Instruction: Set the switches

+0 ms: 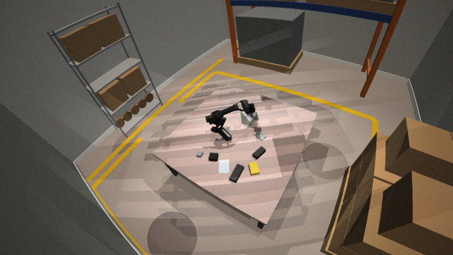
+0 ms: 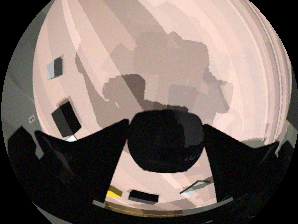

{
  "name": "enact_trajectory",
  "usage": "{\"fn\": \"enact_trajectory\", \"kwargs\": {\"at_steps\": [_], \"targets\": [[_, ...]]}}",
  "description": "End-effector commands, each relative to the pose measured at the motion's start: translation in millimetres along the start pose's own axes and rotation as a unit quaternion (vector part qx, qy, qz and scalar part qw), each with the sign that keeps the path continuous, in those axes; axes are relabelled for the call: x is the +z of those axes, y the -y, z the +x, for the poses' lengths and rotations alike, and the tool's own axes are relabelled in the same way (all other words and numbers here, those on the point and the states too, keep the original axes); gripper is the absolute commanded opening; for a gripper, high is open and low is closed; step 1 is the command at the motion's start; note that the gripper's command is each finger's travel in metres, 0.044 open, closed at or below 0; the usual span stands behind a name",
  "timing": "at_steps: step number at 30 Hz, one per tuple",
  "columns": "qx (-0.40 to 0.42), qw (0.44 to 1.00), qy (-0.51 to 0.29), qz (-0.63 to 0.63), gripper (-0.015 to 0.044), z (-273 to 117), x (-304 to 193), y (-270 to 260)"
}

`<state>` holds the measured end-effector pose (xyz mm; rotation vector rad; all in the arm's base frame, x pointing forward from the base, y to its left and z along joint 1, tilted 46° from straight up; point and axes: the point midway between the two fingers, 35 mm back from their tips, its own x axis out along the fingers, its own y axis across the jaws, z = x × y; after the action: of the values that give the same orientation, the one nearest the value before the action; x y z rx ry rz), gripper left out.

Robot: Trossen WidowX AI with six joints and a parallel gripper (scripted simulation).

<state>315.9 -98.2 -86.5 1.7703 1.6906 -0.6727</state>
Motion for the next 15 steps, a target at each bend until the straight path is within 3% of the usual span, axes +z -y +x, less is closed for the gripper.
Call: {"fn": "enact_trajectory", "kwargs": {"at_steps": [1, 15], "targets": [[-0.008, 1.0, -0.007, -0.001, 0.0338, 8.3, -0.6, 1.3], [-0.008, 1.0, -0.007, -0.002, 0.0338, 16.1, 7.3, 1.4]]}}
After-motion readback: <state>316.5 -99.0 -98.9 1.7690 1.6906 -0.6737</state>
